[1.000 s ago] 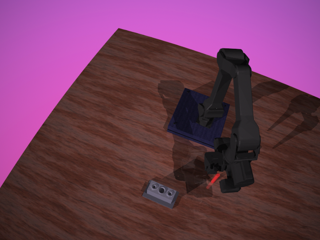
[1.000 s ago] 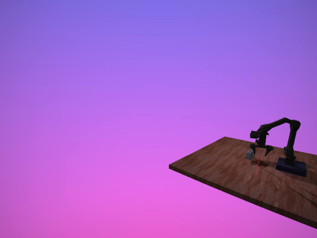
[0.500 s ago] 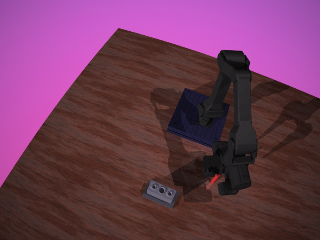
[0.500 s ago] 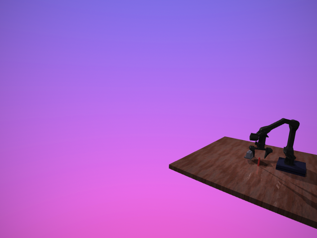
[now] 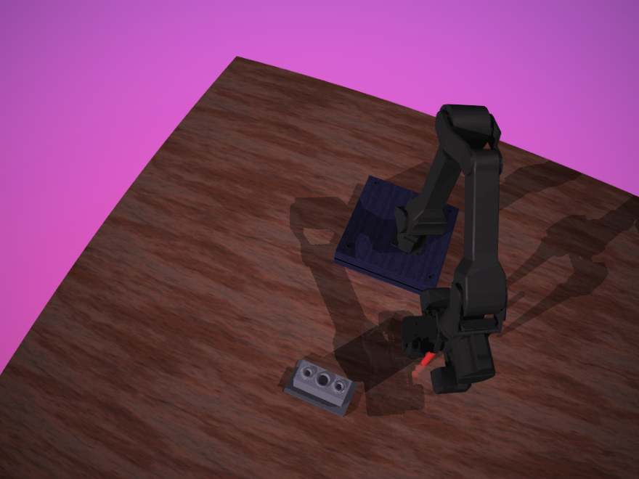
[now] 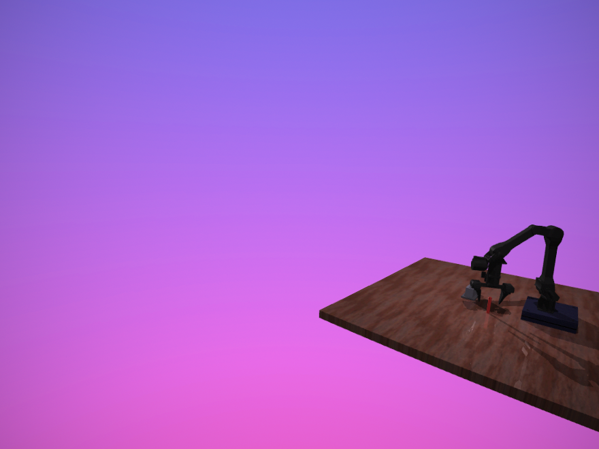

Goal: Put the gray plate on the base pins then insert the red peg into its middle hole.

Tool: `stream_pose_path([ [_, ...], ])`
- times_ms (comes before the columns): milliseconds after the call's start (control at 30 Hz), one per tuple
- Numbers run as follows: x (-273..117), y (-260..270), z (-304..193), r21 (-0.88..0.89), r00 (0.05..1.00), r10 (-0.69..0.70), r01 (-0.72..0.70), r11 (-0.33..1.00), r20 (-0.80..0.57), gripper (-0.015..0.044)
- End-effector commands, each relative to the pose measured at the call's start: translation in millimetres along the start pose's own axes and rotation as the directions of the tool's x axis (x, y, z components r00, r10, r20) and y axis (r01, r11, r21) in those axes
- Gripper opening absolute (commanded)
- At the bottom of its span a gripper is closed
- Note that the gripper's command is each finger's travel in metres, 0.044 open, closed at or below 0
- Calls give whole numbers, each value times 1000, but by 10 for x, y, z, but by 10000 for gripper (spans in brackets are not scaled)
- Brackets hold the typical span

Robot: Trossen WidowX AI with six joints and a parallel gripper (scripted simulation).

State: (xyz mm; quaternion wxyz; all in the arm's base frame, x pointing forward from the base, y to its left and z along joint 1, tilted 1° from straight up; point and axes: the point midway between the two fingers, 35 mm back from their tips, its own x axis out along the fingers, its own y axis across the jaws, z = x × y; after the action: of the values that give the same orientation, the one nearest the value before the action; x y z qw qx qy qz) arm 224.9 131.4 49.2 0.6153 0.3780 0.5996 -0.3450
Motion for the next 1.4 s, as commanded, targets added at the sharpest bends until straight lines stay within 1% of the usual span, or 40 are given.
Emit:
stream_pose_path([
  [0,86,-24,1,3,1000,-12,12,1000,-1,440],
  [133,125,-29,1,3,1000,-12,12,1000,-1,440],
  [633,125,-29,1,3,1000,-12,12,1000,-1,46],
  [867,125,-29,1,3,1000,-12,12,1000,-1,0],
  [1033,76,-18,1,3,1000,-12,12,1000,-1,0],
  [1367,-217,33,2,3,1000,-12,12,1000,-1,0],
])
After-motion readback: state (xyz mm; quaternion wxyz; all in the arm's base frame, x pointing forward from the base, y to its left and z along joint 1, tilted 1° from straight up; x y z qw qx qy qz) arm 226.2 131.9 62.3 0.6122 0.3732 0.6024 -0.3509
